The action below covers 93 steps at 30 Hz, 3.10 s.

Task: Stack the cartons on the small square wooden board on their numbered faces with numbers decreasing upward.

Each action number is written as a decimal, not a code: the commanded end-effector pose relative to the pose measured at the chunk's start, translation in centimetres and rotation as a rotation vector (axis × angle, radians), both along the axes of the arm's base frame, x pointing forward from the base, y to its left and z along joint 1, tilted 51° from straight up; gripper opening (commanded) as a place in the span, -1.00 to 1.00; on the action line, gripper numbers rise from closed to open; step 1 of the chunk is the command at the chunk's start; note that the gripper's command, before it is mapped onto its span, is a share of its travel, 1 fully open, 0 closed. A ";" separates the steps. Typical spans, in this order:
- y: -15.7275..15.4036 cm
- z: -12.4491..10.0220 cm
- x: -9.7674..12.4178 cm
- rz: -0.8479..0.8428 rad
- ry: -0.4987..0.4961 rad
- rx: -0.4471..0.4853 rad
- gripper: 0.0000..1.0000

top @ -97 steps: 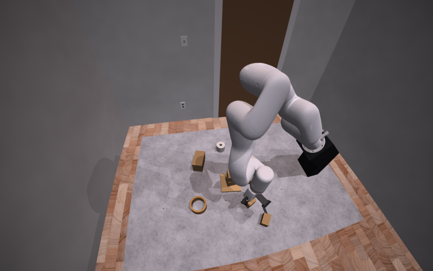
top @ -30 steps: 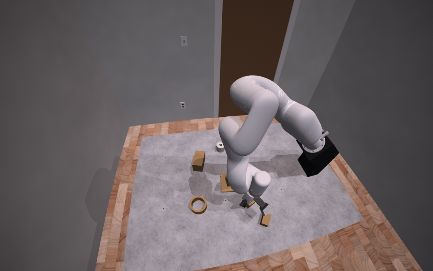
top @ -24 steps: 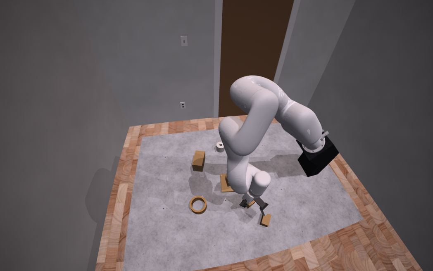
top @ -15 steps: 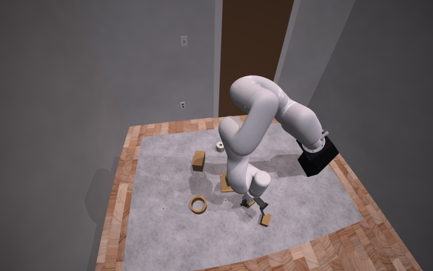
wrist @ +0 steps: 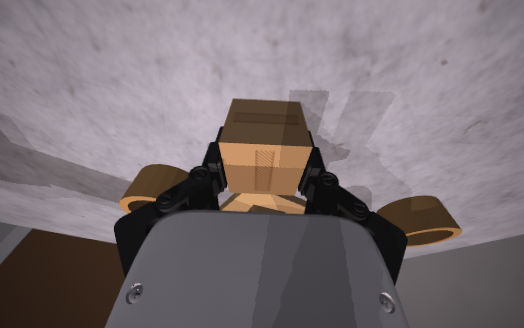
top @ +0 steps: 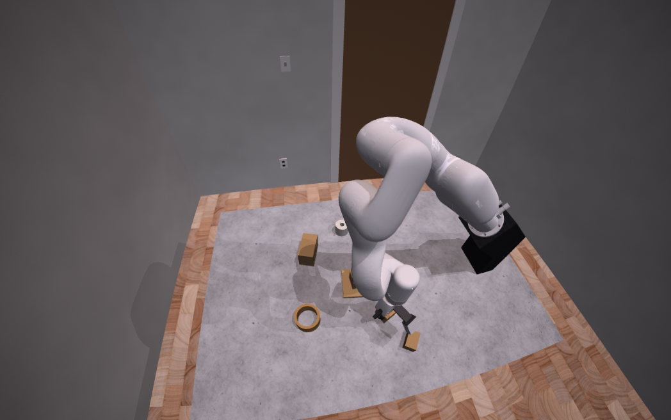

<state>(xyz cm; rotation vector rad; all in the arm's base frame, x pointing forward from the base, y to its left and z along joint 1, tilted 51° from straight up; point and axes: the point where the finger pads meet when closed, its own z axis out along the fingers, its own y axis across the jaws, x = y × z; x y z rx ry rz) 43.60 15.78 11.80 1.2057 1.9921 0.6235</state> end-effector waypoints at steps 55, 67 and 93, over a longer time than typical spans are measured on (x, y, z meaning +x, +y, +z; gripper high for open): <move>-0.4 8.5 -10.0 -0.005 -0.013 -0.002 -1.00; -0.5 9.2 -11.4 0.000 -0.002 0.000 -1.00; -1.0 9.8 -11.1 0.104 -0.074 -0.154 -1.00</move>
